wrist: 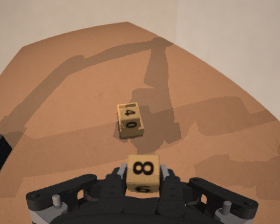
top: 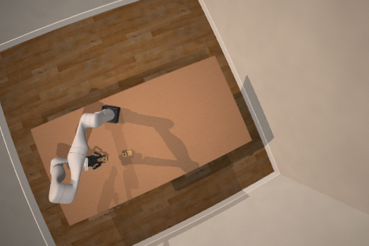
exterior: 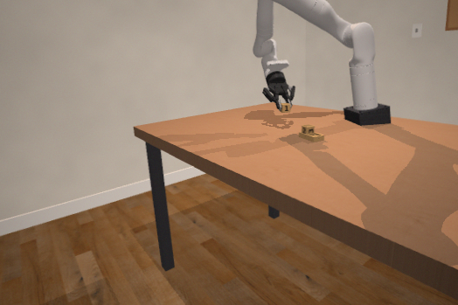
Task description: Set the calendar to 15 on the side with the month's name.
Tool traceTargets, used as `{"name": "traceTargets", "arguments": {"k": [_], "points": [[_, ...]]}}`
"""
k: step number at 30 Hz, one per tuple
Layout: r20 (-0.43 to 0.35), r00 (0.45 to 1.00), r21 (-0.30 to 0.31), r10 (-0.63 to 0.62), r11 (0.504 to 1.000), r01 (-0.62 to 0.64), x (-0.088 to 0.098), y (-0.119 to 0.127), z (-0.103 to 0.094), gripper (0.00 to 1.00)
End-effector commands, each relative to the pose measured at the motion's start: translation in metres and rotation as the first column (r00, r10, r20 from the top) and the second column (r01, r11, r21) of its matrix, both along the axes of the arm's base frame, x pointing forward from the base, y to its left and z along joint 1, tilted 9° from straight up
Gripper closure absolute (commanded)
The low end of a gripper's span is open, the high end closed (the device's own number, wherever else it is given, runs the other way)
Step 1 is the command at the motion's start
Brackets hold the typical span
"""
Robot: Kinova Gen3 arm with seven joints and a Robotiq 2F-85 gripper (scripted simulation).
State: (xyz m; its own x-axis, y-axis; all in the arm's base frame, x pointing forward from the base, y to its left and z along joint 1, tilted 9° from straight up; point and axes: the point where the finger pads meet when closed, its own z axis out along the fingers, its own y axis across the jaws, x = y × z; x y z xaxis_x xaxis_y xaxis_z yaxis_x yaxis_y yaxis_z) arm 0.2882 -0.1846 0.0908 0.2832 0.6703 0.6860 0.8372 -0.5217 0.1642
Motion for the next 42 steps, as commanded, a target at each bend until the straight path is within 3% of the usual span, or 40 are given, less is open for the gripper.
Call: {"name": "traceTargets", "arguments": {"k": [1, 12, 42], "points": [[0.0, 1.0, 0.0, 0.0, 1.0, 0.0, 0.0, 0.0, -0.001, 0.72], [0.0, 1.0, 0.0, 0.0, 1.0, 0.0, 0.001, -0.001, -0.009, 0.72], [0.0, 1.0, 0.0, 0.0, 1.0, 0.0, 0.007, -0.006, -0.053, 0.72]]}}
